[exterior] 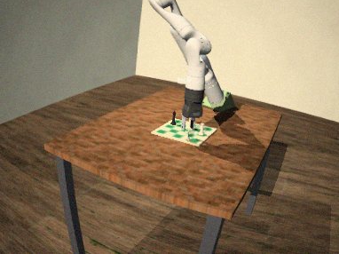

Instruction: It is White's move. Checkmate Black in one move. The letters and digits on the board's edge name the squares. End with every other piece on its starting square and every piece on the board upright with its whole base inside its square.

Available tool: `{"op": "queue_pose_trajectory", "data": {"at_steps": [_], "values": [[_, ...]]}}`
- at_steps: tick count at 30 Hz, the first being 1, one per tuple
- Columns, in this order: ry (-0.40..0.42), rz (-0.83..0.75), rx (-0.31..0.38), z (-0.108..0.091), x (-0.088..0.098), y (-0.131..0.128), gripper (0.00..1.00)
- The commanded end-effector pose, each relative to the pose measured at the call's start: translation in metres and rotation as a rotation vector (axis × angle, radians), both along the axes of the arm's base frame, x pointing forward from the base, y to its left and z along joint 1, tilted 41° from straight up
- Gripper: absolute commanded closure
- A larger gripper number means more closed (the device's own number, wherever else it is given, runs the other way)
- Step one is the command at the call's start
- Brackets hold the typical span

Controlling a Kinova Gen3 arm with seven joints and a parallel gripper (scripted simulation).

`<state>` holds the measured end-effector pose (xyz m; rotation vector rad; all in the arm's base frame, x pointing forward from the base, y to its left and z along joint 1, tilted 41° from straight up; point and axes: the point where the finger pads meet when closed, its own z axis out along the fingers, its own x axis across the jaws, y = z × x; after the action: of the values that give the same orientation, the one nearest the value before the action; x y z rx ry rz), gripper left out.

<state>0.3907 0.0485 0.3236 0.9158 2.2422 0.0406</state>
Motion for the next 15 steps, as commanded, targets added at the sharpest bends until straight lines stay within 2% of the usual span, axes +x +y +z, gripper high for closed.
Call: {"op": "queue_pose_trajectory", "data": {"at_steps": [1,15], "values": [[-0.006,-0.001,0.003,0.0009,0.0022,0.0009,0.27],[-0.007,-0.003,0.003,0.0015,0.0030,0.0016,0.27]]}}
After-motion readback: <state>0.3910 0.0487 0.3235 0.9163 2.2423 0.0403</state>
